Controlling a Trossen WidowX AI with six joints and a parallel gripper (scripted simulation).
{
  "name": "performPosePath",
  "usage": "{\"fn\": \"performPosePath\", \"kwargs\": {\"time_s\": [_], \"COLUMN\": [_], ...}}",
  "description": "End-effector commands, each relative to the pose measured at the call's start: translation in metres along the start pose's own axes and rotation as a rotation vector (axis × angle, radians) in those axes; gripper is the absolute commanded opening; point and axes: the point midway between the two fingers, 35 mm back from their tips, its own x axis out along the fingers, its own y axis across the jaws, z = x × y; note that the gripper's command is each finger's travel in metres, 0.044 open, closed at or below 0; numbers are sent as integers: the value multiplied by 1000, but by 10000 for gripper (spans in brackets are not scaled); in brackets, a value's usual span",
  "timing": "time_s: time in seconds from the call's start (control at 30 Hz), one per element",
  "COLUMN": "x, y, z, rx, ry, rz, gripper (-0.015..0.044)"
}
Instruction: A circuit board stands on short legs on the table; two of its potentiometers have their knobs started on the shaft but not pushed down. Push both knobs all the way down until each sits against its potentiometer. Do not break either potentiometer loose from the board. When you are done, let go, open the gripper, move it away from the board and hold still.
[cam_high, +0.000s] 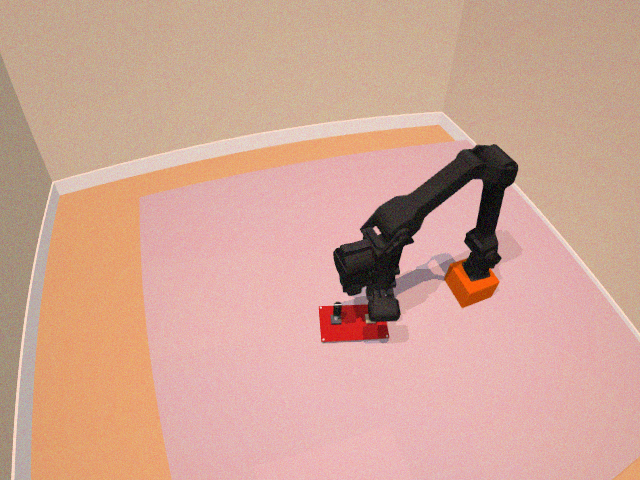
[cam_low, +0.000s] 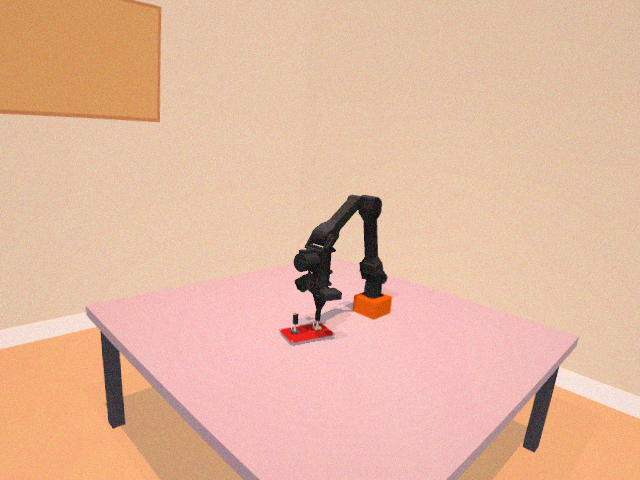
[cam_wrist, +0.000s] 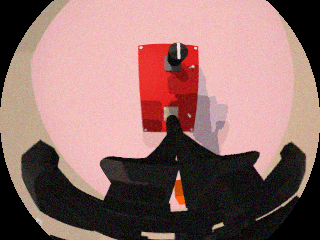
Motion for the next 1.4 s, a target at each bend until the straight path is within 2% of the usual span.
{"fn": "performPosePath", "kwargs": {"time_s": [0.0, 1.37], "x": [4, 16], "y": [-1, -1], "z": [1, 1], "rx": [-4, -4], "ry": [-2, -2], "rz": [-4, -4], "gripper": [0, 0]}}
